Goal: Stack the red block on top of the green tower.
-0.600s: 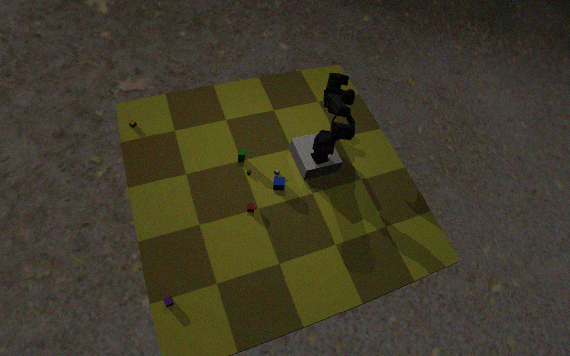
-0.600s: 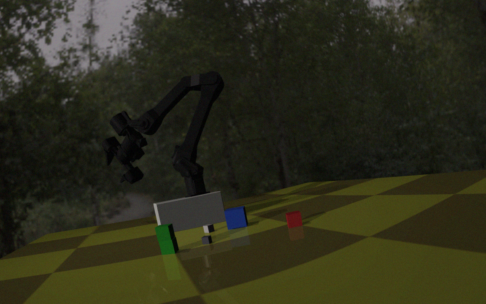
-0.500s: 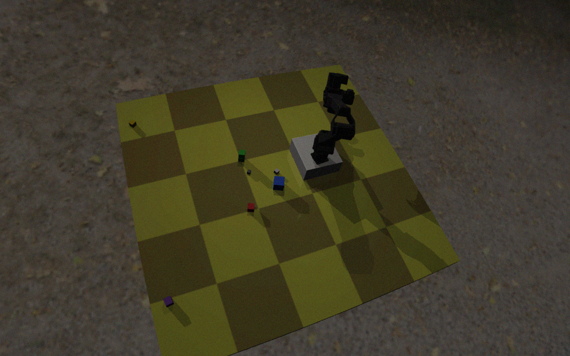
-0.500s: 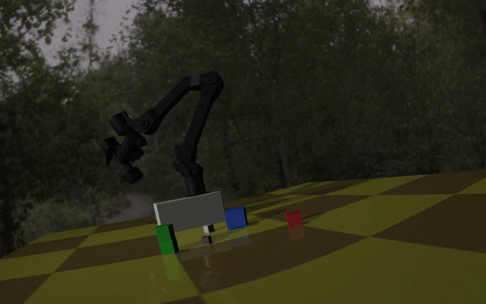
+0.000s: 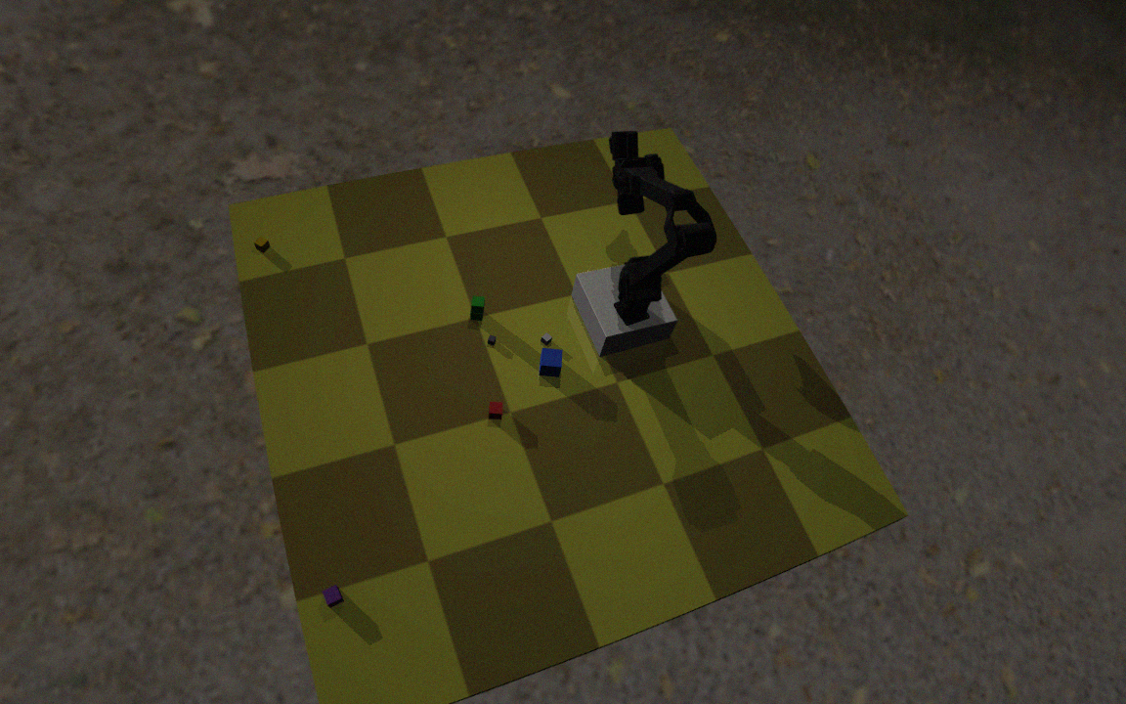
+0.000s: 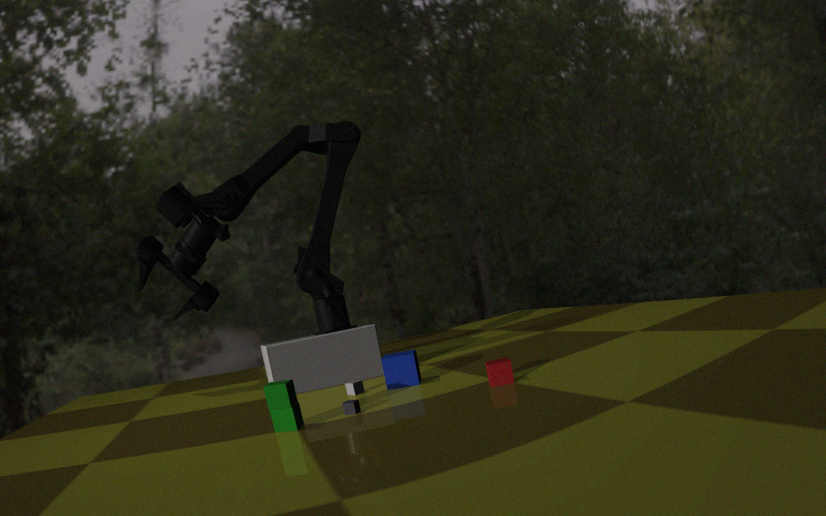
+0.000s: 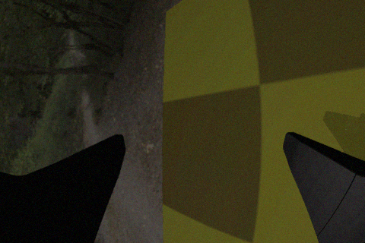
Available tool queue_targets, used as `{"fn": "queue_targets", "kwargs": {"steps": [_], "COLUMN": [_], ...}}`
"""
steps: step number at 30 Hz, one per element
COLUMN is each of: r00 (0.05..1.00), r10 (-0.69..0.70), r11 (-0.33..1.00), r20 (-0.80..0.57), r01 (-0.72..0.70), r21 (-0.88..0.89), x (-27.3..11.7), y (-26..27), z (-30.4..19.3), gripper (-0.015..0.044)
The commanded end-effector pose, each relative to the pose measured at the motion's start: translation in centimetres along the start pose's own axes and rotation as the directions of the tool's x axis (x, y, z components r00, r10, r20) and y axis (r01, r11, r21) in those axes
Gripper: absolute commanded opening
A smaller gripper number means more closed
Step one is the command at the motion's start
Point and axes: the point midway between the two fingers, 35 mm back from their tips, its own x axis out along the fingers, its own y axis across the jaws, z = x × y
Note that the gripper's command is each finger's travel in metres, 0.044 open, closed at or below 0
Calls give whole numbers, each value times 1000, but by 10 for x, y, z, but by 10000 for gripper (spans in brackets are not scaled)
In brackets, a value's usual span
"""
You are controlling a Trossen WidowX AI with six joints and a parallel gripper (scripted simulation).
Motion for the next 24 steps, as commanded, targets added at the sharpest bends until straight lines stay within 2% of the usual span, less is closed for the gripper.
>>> {"fn": "queue_targets", "kwargs": {"steps": [1, 12, 24], "r00": [994, 933, 812], "r10": [-10, -74, -175], "r11": [992, 900, 732], "r20": [-113, -353, -557], "r01": [-5, -91, -271], "r21": [-129, -427, -625], "x": [-6, -38, -104], "y": [9, 14, -5], "z": [-40, -137, -226], "gripper": [440, 440, 440]}}
